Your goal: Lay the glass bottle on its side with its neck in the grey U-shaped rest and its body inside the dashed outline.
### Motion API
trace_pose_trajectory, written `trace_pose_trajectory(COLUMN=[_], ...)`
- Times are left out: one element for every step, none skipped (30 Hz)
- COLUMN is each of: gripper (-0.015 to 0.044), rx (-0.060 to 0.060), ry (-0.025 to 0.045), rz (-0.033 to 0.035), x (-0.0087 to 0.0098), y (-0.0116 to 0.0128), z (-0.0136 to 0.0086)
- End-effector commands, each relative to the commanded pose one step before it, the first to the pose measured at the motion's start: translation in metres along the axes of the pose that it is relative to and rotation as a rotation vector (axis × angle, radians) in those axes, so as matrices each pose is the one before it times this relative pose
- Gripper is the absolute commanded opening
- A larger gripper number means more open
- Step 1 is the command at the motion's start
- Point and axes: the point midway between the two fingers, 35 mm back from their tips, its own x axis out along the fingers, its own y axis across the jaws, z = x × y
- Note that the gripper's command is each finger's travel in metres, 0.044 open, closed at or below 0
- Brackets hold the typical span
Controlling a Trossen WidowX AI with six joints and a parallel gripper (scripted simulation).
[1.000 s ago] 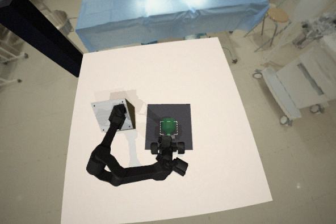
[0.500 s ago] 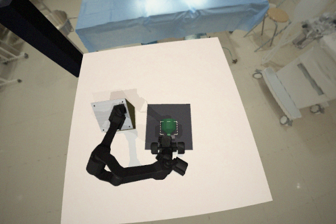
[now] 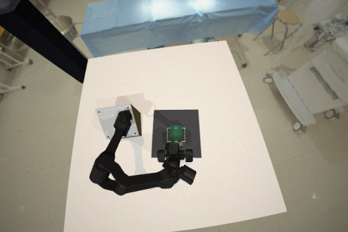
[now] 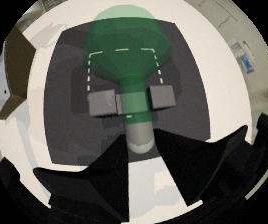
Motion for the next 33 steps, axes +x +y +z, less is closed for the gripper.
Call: trace_pose_trajectory(gripper=[0.01, 0.01, 0.01, 0.01, 0.01, 0.0126, 0.0152, 0.0178, 0.0205, 0.0231, 0.0257, 0.0283, 0.031, 0.0336, 0.0362, 0.0388, 0.0415, 0.044, 0.044, 0.044, 0.044, 0.044, 0.044, 0.044, 0.044, 0.044, 0.044, 0.044, 0.044, 0.044, 0.044, 0.044, 0.044], rx=[-0.0002, 0.0, 0.0, 0.0, 0.0, 0.0, 0.0, 0.0, 0.0, 0.0, 0.0, 0.0, 0.0, 0.0, 0.0, 0.0, 0.0, 0.0005, 0.0011, 0.0016, 0.0021, 0.003, 0.0041, 0.0052, 0.0048, 0.0055, 0.0049, 0.0033, 0.0012, 0.0, 0.0, 0.0, 0.0], ry=[-0.00109, 0.0, 0.0, 0.0, 0.0, 0.0, 0.0, 0.0, 0.0, 0.0, 0.0, 0.0, 0.0, 0.0, 0.0, 0.0, 0.0, 0.00707, 0.01499, 0.02081, 0.02783, 0.03633, 0.04632, 0.0442, 0.04545, 0.04521, 0.03634, 0.02272, 0.00772, -0.00024, -0.00043, -0.00028, -0.00013], rz=[0.00027, 0.0, 0.0, 0.0, 0.0, 0.0, 0.0, 0.0, 0.0, 0.0, 0.0, 0.0, 0.0, 0.0, 0.0, 0.0, 0.0, 0.00347, 0.00711, 0.00887, 0.01016, 0.01056, 0.00943, 0.00357, 0.00199, -0.00151, -0.00364, -0.00336, -0.00133, 0.00004, 0.00008, 0.00005, 0.00001], x=[-0.00016, 0.0, 0.0, 0.0, 0.0, 0.0, 0.0, 0.0, 0.0, 0.0, 0.0, 0.0, 0.0, 0.0, 0.0, 0.0, 0.0, -0.001, -0.0021, -0.00296, -0.00405, -0.00543, -0.00713, -0.00736, -0.00736, -0.00753, -0.00621, -0.00395, -0.00135, -0.00168, -0.00371, -0.00365, -0.00318], y=[0.00001, 0.0, 0.0, 0.0, 0.0, 0.0, 0.0, 0.0, 0.0, 0.0, 0.0, 0.0, 0.0, 0.0, 0.0, 0.0, 0.0, -0.00016, -0.00027, -0.00033, -0.00036, -0.00036, -0.00031, -0.0004, -0.00006, -0.00003, -0.00004, -0.00004, -0.00002, -0.00026, -0.00054, -0.00047, -0.00036], z=[0.00009, 0.0, 0.0, 0.0, 0.0, 0.0, 0.0, 0.0, 0.0, 0.0, 0.0, 0.0, 0.0, 0.0, 0.0, 0.0, 0.0, 0.00098, 0.00193, 0.0025, 0.00306, 0.00354, 0.00385, 0.00332, 0.00236, 0.00175, 0.00097, 0.0004, 0.00009, 0.00075, 0.00164, 0.00158, 0.00135])
